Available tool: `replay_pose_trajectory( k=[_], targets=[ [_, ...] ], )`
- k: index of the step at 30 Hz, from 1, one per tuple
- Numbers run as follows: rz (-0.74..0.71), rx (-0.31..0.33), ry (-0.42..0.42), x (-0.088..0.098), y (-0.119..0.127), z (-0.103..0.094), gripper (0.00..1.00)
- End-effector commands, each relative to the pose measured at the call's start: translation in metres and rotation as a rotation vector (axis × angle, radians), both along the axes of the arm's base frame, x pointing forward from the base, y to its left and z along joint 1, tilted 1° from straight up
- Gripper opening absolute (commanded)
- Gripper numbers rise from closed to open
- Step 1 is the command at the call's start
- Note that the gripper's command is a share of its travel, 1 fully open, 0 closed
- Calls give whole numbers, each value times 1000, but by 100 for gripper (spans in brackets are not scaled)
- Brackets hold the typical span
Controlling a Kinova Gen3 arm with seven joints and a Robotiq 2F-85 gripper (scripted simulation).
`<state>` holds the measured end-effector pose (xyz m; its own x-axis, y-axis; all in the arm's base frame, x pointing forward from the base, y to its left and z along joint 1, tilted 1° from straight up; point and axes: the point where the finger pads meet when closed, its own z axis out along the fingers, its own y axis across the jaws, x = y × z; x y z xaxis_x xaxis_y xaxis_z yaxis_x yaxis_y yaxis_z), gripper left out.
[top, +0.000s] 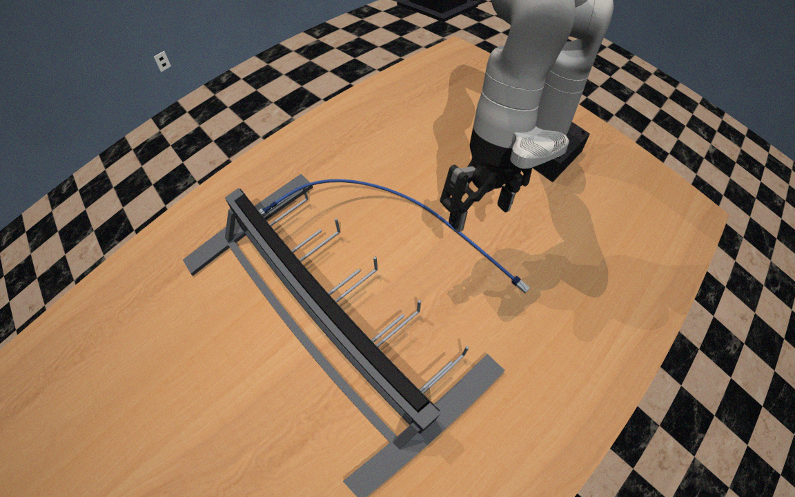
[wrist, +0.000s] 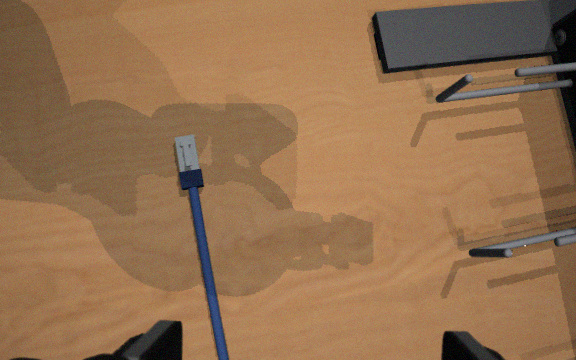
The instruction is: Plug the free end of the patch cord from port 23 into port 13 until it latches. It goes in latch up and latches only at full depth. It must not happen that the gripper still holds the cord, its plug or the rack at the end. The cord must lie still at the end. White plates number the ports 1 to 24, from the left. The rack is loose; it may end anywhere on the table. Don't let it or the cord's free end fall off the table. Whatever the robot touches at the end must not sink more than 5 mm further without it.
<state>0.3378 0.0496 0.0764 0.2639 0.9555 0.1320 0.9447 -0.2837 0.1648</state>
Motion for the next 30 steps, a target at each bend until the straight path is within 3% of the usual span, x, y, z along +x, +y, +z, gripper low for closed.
replay_pose_trajectory(
  k=[1, 16, 30],
  targets=[
    [32, -10, 20, -2, 13, -4, 100],
    [169, -77, 149, -19, 64, -31, 100],
    [218, -106, 196, -26, 81, -40, 100]
  ],
)
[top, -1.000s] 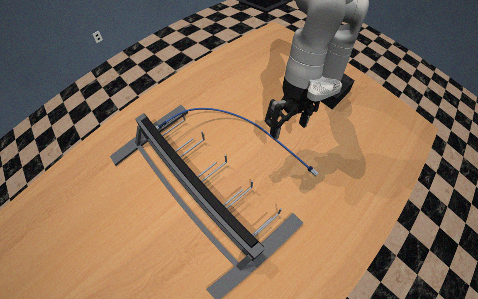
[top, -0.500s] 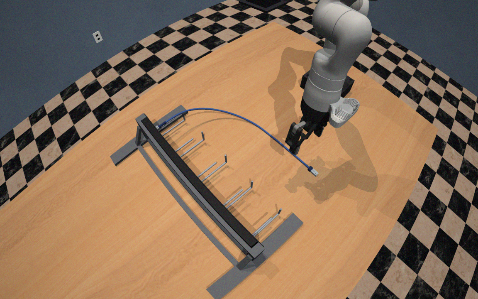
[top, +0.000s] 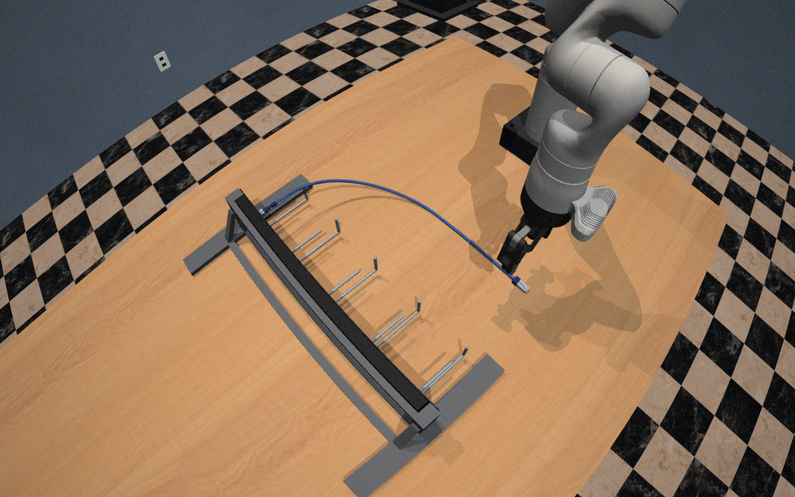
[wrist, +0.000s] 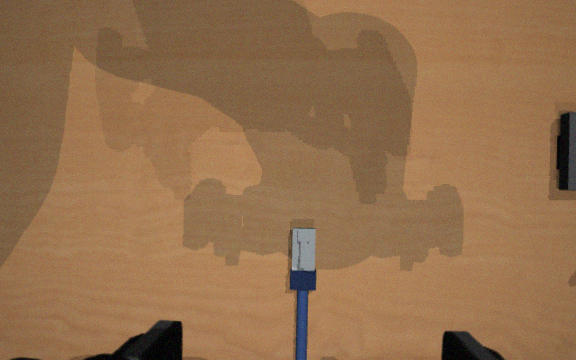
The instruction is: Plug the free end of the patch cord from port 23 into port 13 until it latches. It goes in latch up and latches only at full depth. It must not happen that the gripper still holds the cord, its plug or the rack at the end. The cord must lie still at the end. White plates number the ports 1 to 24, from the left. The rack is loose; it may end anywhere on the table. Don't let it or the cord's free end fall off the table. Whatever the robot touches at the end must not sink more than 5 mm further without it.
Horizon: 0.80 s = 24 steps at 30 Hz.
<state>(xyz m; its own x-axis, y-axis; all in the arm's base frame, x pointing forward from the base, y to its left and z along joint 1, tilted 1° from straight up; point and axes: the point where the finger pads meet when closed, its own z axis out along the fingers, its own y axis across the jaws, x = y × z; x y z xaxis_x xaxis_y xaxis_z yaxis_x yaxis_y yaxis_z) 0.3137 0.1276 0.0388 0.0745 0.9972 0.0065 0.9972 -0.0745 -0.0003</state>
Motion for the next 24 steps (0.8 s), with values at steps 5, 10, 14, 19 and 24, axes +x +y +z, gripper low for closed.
replay_pose_trajectory(
  k=[5, 10, 14, 19, 24],
  targets=[
    [16, -13, 12, -2, 5, -3, 100],
    [17, -15, 16, -4, 4, -4, 100],
    [17, -15, 15, -3, 4, -4, 100],
    [16, -17, 15, -3, 4, -4, 100],
    [15, -17, 15, -3, 4, -4, 100]
  ],
)
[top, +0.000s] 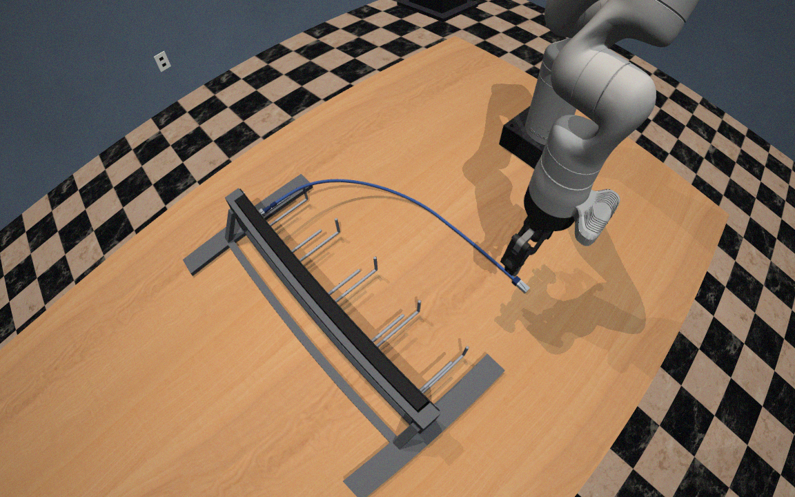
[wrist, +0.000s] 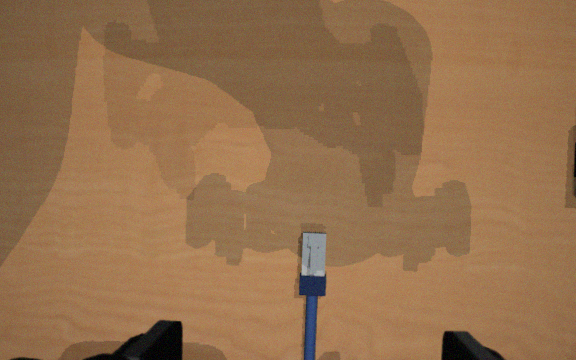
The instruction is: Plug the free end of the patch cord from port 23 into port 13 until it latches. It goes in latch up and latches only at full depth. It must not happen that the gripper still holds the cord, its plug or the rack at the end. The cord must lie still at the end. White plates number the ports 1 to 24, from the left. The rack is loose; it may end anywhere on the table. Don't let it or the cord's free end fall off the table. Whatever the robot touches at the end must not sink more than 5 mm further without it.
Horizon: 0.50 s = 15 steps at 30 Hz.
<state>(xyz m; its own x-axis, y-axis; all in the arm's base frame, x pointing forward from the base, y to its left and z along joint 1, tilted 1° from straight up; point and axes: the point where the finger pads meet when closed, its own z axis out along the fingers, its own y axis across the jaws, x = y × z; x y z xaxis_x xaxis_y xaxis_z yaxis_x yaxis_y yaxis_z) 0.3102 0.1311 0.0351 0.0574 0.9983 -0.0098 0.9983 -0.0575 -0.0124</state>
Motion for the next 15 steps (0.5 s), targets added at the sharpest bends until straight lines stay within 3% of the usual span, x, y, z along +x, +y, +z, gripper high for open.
replay_pose_trajectory(
  k=[1, 5, 6, 15],
  targets=[
    [-2, -2, 1, 0, 1, 0, 100],
    [-3, -2, 1, 1, 1, 0, 100],
    [-3, -2, 1, 1, 1, 0, 0],
    [-5, -2, 0, 1, 1, 0, 0]
  ],
)
